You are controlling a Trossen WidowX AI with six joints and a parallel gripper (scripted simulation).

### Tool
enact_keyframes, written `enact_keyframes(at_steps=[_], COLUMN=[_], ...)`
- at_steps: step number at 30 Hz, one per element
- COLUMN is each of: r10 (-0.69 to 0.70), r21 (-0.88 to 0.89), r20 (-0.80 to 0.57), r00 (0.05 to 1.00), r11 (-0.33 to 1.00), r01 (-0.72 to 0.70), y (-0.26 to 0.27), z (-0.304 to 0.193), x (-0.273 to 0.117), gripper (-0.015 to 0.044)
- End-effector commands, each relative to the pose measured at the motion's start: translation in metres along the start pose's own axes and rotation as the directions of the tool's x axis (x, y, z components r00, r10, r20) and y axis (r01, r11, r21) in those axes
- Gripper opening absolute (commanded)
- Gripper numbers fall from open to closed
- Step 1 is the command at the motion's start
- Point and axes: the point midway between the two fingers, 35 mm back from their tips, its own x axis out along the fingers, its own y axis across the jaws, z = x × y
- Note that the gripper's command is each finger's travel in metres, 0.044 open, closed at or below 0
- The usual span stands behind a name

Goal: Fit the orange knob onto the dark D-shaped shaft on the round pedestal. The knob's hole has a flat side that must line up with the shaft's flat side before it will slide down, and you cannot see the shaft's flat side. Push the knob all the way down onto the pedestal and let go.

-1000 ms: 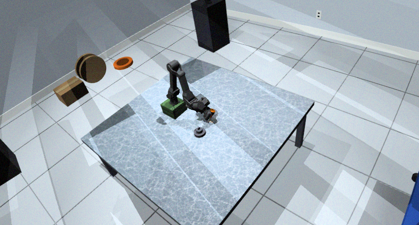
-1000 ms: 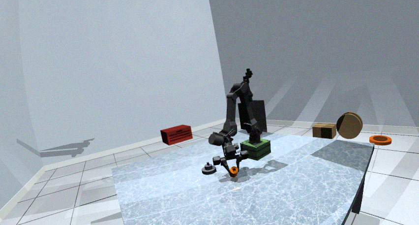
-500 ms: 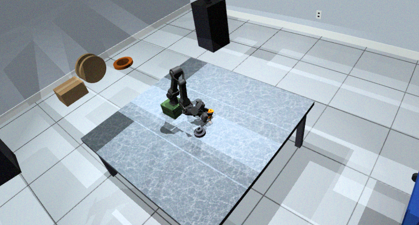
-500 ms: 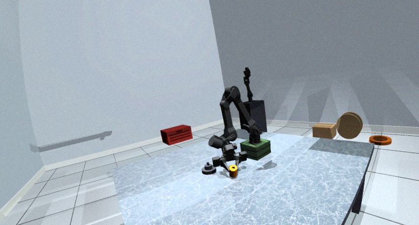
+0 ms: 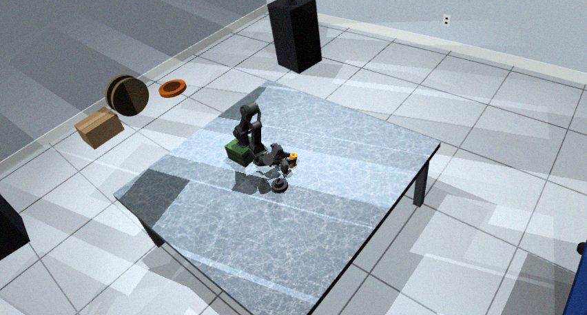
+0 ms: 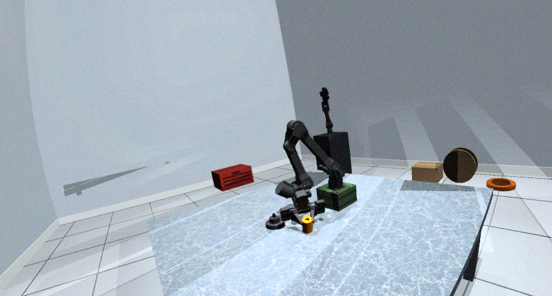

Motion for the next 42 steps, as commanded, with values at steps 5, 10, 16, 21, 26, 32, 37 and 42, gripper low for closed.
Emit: enact_keyframes(at_steps=[5, 10, 16, 21, 26, 32, 37, 42], r10=[0.002, 0.002, 0.002, 0.002, 0.002, 0.002, 0.002, 0.002], r21=[0.002, 0.002, 0.002, 0.002, 0.002, 0.002, 0.002, 0.002], r20=[-0.014, -0.014, -0.014, -0.014, -0.014, -0.014, -0.014, -0.014], r00=[1.000, 1.000, 1.000, 1.000, 1.000, 1.000, 1.000, 1.000], r11=[1.000, 1.000, 1.000, 1.000, 1.000, 1.000, 1.000, 1.000], r01=[-0.002, -0.002, -0.002, -0.002, -0.002, -0.002, -0.002, -0.002], y=[0.0007, 0.0007, 0.0007, 0.0007, 0.0007, 0.0007, 0.0007, 0.0007], z=[0.0000, 0.0000, 0.0000, 0.0000, 0.0000, 0.0000, 0.0000, 0.0000], x=[-0.0015, -0.0015, -0.0015, -0.0015, -0.0015, -0.0015, -0.0015, -0.0015], gripper=[0.0231, 0.0260, 0.0260, 0.0260, 0.0260, 0.0312, 0.0440, 0.0440])
